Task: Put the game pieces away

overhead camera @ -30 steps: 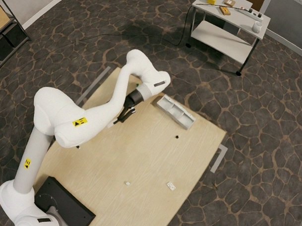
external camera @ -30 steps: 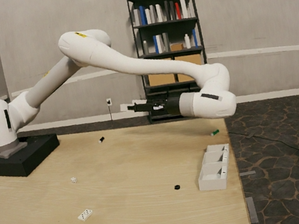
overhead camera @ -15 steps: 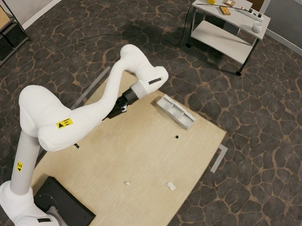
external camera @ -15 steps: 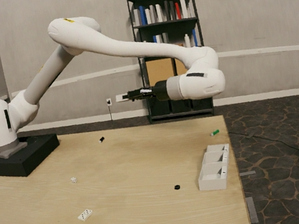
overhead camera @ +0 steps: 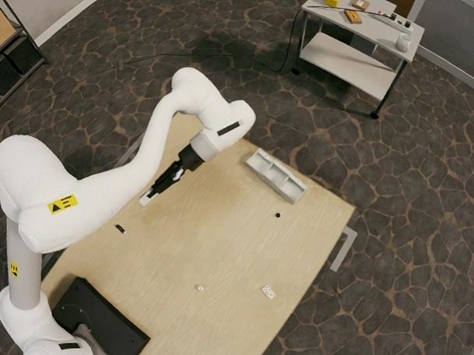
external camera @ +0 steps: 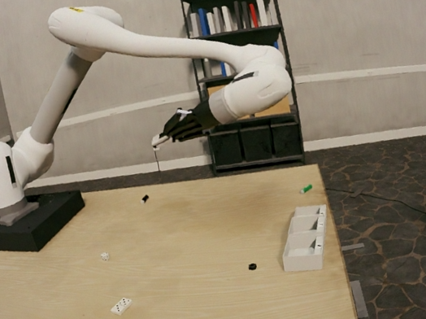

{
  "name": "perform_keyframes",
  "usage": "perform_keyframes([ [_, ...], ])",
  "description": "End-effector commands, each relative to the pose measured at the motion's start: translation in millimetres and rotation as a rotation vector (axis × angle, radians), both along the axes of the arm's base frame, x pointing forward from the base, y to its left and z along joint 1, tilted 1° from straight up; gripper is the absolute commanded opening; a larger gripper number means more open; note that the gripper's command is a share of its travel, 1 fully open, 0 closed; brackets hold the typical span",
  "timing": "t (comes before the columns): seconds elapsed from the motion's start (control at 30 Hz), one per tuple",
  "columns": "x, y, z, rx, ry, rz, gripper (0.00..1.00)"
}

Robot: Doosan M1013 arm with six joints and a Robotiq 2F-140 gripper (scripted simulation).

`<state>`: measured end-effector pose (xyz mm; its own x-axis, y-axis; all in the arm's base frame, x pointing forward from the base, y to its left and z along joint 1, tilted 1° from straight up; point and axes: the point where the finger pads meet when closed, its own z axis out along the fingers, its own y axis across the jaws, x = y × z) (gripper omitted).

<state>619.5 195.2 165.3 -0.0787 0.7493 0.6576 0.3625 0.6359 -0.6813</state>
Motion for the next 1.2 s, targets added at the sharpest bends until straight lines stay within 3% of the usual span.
perform_keyframes([
  [0.0,-15,-4,2,-0.136,-0.054,-0.057,0.15],
  [0.37,-43,-16,2,-0.442,-0.174,-0.222,0.15],
  [0.43,-43,-16,2,-0.442,-0.174,-0.222,0.15],
  [0.5,-52,-21,1,-0.536,-0.213,-0.285,0.15],
  [0.9,-83,-43,-2,-0.82,-0.332,-0.526,0.15],
  [1.0,-84,-44,-2,-0.841,-0.341,-0.549,0.15],
  [1.03,-91,-50,-3,-0.893,-0.363,-0.604,0.15],
  [1.17,-99,-57,-5,-0.972,-0.397,-0.702,0.15],
])
